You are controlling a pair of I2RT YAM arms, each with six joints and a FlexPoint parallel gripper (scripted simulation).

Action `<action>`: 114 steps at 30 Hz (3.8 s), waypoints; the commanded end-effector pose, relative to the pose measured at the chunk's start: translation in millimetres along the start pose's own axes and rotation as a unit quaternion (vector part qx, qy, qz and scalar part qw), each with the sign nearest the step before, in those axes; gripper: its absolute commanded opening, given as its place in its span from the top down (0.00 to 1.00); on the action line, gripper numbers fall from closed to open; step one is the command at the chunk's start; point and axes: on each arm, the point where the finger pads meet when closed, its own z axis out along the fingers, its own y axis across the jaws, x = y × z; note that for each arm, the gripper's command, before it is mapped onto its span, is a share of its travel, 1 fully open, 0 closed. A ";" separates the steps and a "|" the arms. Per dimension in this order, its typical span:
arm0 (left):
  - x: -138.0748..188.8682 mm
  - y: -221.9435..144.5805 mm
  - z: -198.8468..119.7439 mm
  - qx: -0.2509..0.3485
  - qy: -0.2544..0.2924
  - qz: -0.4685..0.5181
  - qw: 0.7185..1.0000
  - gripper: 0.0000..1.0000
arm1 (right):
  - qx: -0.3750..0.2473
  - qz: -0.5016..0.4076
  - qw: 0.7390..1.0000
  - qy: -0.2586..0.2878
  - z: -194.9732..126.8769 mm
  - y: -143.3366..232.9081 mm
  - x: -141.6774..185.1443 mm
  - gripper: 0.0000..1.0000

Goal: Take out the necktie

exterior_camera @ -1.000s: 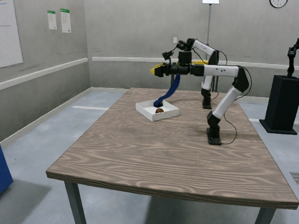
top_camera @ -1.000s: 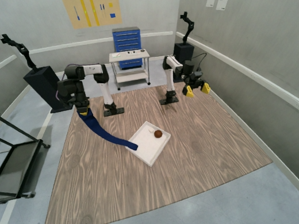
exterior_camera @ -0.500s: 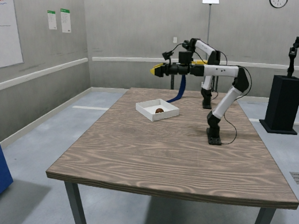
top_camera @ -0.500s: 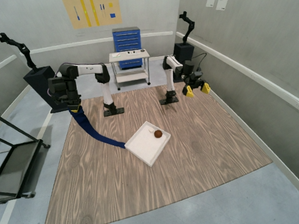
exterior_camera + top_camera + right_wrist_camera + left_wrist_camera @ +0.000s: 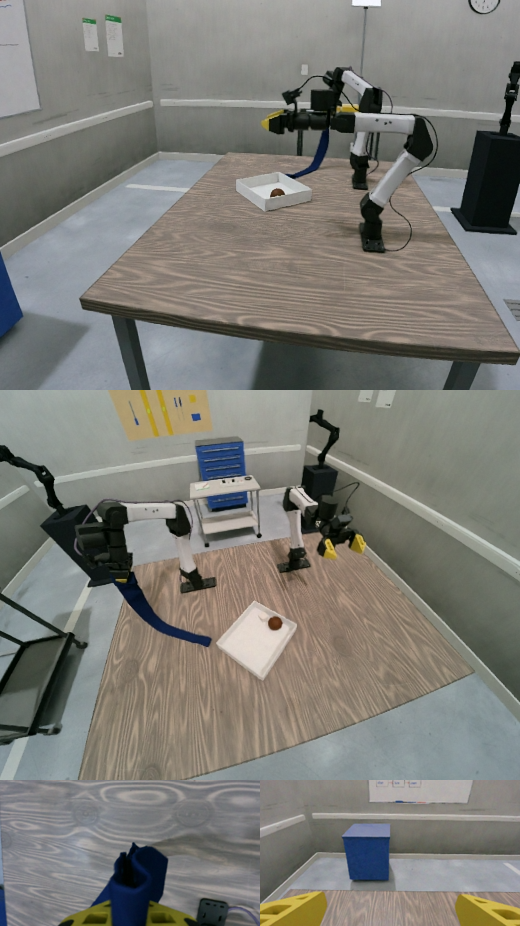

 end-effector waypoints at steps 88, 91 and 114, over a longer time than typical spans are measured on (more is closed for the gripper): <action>0.0 0.0 0.0 0.000 0.000 0.000 1.000 0.00 | 0.127 -0.023 0.982 0.138 211.4 -72.8 36.6 0.00; 0.0 0.0 0.0 0.000 0.000 0.000 1.000 0.00 | 0.127 -0.023 0.982 0.138 211.4 -72.8 36.6 0.00; 0.0 0.0 0.0 0.000 0.000 0.000 1.000 0.00 | 0.126 -0.023 0.982 0.137 181.7 -64.5 27.9 0.00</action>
